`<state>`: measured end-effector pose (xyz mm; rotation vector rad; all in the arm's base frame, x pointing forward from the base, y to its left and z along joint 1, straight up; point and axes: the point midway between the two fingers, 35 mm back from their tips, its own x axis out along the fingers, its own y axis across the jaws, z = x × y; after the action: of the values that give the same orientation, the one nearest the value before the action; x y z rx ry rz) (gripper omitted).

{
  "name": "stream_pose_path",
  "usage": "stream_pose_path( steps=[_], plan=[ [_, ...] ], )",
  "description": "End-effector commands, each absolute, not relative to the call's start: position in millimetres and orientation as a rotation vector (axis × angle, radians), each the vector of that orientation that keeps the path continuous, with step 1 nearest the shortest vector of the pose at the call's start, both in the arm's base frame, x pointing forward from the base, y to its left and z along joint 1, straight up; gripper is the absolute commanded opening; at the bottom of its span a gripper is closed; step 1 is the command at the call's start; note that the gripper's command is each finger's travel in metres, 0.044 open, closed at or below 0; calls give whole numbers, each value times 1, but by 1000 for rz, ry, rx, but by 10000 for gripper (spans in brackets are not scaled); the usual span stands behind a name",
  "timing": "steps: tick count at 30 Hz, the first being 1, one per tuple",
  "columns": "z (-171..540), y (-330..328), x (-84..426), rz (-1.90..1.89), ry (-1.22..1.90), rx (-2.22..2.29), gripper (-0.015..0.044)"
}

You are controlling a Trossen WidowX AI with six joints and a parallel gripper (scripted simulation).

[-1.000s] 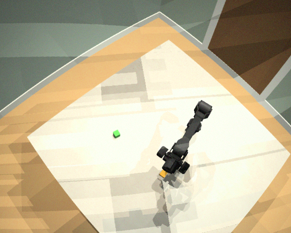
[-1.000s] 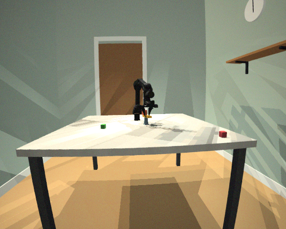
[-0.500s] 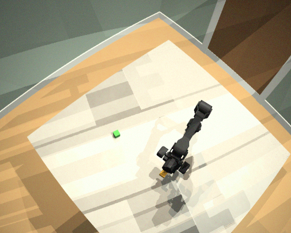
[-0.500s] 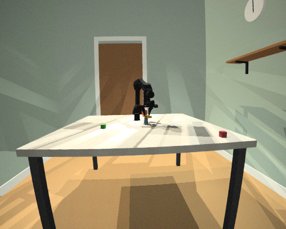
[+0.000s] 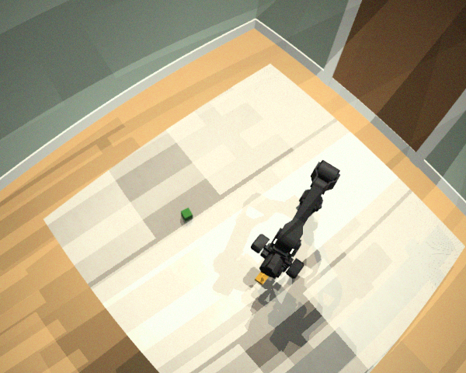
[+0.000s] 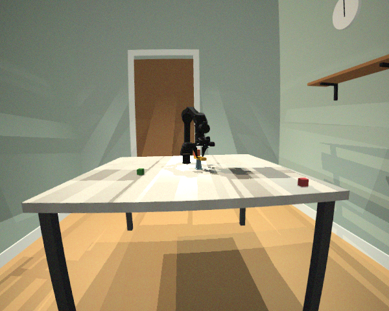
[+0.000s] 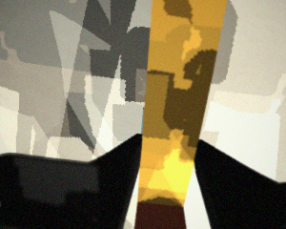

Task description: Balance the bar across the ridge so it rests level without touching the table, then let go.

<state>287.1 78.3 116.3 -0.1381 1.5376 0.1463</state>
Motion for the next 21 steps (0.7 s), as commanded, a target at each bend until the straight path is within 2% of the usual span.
stream_pose_path(
  steps=[1, 21],
  plan=[
    [114, 78, 287, 144, 1540, -136, 0],
    [113, 78, 287, 144, 1540, -136, 0]
  ],
)
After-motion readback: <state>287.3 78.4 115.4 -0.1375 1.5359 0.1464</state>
